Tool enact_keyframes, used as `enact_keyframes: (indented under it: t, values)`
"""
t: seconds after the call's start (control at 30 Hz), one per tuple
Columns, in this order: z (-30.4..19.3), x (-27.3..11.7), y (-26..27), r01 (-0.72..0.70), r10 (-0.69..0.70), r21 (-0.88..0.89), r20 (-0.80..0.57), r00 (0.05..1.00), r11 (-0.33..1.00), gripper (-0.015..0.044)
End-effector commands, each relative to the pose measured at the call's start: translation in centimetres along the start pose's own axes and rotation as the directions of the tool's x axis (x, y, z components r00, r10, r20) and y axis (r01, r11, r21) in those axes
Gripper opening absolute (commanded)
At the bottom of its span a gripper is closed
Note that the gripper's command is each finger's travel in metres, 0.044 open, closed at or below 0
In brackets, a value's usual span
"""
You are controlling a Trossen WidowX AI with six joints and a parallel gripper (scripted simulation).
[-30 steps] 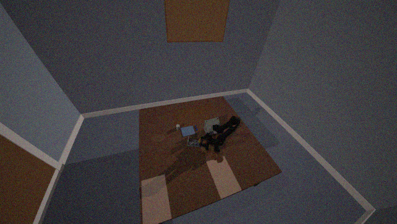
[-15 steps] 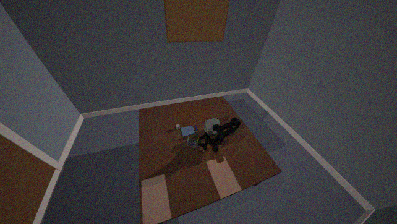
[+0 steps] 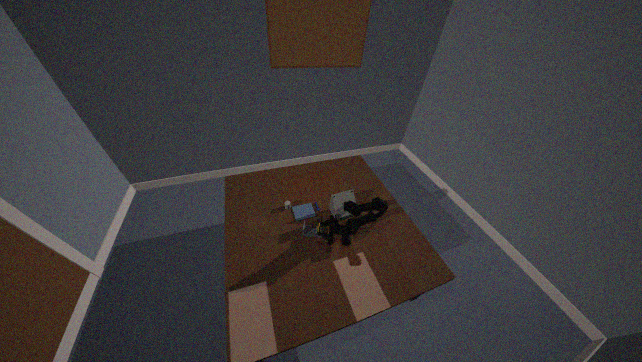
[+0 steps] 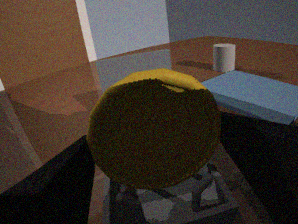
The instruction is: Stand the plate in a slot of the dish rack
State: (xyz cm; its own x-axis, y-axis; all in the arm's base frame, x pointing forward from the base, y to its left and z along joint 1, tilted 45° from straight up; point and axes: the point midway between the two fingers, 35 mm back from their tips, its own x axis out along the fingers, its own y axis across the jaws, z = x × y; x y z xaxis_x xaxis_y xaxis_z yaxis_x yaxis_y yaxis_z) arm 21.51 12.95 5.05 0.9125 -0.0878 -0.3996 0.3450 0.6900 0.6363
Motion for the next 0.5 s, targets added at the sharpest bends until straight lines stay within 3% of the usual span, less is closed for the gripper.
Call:
enact_keyframes:
  t: [0.0,0.3,0.47]
  values:
    - [0.10,-0.01,0.00,0.000,0.000,0.000,0.000,1.000,1.000,0.0000]
    - [0.14,-0.02,-0.01,0.001,-0.001,-0.001,-0.001,1.000,1.000,0.0000]
    - [0.15,-0.02,0.06,-0.001,0.001,0.006,0.001,1.000,1.000,0.0131]
